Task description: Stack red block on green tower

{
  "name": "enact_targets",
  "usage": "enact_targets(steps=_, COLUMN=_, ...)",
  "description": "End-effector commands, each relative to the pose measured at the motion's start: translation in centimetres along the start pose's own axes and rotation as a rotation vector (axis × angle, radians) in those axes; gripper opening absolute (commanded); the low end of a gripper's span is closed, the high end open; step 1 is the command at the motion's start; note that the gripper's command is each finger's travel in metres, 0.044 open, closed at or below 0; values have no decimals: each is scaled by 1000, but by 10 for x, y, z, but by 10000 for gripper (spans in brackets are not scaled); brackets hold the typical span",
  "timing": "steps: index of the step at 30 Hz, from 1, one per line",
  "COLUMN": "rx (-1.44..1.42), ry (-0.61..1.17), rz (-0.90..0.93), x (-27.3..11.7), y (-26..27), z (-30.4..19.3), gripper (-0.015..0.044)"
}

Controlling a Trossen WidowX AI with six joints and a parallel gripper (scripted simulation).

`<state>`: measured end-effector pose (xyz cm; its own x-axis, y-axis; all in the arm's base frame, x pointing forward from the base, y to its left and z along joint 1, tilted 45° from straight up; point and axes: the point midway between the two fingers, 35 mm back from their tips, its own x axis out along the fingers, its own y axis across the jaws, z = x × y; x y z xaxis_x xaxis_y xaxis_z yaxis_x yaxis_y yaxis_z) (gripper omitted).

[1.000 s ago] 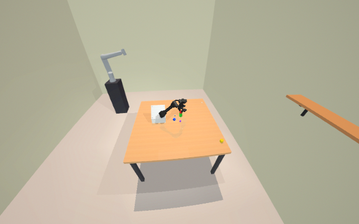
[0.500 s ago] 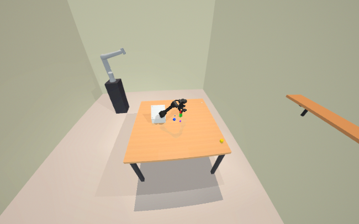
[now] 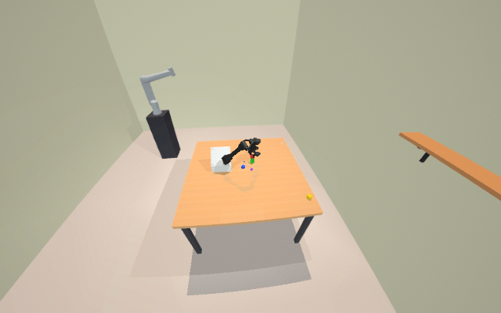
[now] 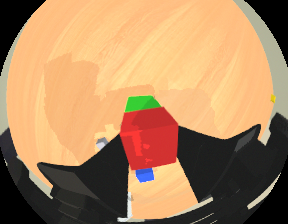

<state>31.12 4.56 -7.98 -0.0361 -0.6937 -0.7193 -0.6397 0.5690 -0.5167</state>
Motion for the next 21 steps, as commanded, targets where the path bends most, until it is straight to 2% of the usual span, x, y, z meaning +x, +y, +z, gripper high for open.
enact_targets(steps=1, rx=0, ry=0, rz=0, x=1, y=0, z=0, gripper=210)
enact_targets(steps=10, rx=0, ry=0, rz=0, x=1, y=0, z=0, gripper=440)
enact_targets(steps=21, rx=0, ry=0, rz=0, x=1, y=0, z=0, gripper=440)
